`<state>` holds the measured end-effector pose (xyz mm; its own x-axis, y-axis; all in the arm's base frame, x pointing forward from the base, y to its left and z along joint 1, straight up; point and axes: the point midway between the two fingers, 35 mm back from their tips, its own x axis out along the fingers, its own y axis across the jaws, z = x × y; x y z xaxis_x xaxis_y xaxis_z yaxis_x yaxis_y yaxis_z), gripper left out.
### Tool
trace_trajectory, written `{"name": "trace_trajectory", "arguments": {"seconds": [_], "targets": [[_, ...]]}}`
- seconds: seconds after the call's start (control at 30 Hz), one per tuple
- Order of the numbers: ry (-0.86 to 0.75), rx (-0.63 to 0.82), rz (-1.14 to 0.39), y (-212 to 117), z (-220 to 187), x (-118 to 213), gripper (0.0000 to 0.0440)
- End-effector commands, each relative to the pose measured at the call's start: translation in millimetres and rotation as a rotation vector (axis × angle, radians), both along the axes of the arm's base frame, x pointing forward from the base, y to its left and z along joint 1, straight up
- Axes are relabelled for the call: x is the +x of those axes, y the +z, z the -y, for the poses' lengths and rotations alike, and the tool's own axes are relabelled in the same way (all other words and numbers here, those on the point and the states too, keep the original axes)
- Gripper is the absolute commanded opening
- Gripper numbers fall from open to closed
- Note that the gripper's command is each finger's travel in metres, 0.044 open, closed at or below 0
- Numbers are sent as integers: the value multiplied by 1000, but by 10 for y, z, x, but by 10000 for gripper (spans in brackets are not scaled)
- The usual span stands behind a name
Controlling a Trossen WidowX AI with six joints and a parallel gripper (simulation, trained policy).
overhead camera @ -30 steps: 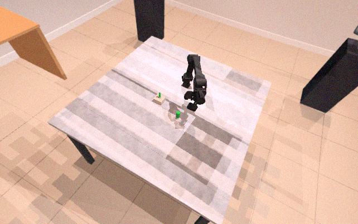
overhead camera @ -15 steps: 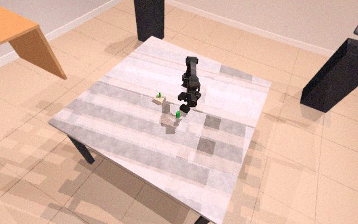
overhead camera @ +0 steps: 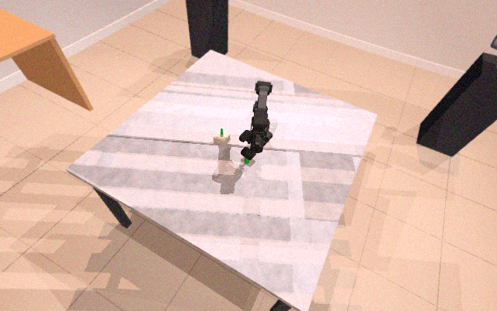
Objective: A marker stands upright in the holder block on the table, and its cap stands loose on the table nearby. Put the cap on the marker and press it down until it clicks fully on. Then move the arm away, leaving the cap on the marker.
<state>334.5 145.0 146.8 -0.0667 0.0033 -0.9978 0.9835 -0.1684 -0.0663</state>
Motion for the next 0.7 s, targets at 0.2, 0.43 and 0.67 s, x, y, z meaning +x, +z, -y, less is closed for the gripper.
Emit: {"name": "trace_trajectory", "arguments": {"seconds": [0.2,0.43,0.67], "targets": [[-24,-10,-6,-120,147,152,311],[-35,-17,-30,-223,226,185,303],[-37,-24,-66,-321,278,153,295]]}}
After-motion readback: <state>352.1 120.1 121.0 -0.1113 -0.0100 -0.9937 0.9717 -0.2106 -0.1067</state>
